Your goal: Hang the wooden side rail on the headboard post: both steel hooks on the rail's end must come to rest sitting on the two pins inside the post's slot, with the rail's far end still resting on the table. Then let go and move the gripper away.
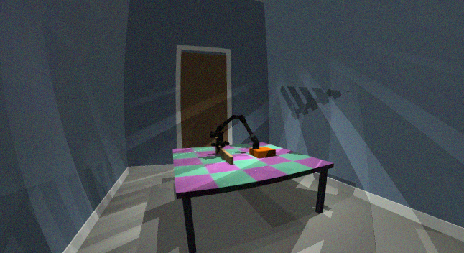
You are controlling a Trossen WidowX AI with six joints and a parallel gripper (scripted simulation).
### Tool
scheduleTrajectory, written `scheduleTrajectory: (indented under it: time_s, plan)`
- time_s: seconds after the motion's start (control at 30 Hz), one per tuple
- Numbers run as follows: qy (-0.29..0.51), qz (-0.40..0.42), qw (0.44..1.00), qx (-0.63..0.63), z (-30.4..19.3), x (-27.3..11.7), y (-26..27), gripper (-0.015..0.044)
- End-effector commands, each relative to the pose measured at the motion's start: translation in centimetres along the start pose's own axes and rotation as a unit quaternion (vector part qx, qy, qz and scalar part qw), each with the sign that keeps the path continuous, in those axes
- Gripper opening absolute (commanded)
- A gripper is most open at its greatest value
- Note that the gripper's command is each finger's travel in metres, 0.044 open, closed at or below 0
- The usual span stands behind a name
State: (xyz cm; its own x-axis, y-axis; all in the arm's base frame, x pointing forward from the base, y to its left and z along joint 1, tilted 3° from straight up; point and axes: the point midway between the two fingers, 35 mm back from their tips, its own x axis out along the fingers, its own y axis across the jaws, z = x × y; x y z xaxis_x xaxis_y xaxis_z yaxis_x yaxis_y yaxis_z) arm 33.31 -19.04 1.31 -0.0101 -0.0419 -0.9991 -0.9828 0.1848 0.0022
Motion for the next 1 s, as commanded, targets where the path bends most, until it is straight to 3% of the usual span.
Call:
scheduleTrajectory:
  time_s: [0.0,0.77,0.97]
  plan:
    - [0.003,-0.002,1.0,0.002,-0.09,0.04,-0.08,0.0]
    - [0.003,-0.002,1.0,0.002,-0.09,0.4,-0.08,0.0]
    - [0.0,0.001,1.0,0.0,0.03,0.28,0.07,0.0157]
